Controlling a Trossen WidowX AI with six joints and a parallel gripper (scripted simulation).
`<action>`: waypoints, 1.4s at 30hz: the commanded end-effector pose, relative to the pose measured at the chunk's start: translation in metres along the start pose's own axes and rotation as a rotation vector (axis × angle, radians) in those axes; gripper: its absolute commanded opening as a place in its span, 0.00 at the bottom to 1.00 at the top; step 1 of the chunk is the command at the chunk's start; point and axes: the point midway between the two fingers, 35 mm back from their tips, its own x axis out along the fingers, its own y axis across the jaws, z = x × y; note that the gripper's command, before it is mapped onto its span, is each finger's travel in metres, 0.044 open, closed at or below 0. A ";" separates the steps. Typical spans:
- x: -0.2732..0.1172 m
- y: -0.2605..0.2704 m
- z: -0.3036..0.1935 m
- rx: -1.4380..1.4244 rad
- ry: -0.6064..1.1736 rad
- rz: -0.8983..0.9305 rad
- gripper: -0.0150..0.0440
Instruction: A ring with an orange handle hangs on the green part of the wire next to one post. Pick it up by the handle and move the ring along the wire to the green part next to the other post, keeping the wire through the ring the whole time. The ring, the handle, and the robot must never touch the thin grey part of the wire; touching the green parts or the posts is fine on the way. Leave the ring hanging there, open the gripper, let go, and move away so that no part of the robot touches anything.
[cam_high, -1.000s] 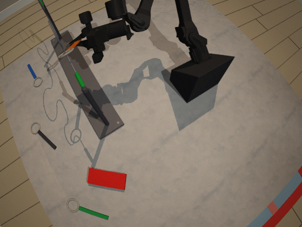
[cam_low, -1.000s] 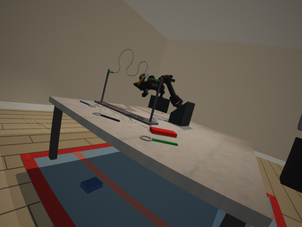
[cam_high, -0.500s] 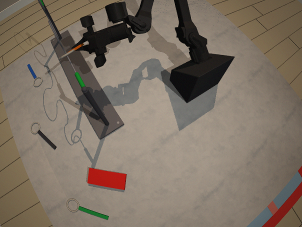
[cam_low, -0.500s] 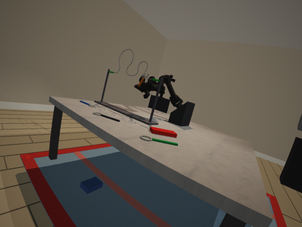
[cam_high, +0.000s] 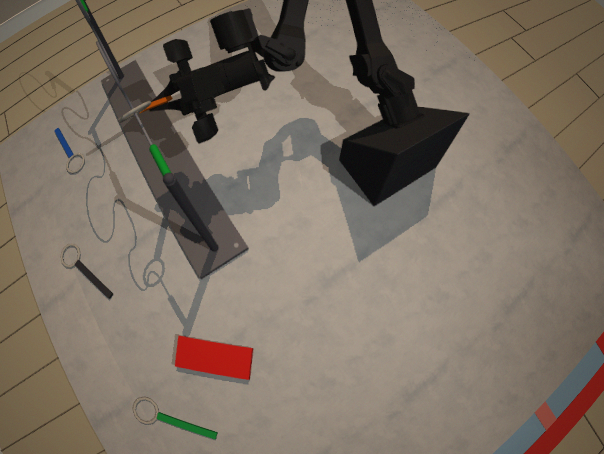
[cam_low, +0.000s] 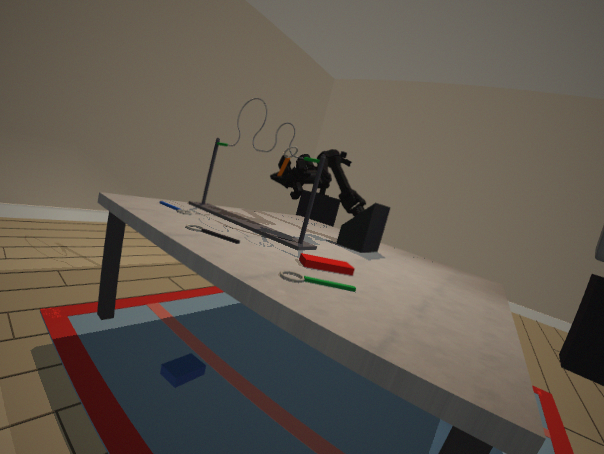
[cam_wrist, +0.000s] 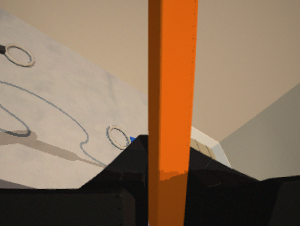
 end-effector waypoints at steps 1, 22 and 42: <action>-0.002 0.012 -0.001 0.031 0.010 0.031 0.00; -0.007 0.040 0.002 0.196 0.031 0.106 0.00; -0.016 0.070 0.012 0.371 0.054 0.185 0.00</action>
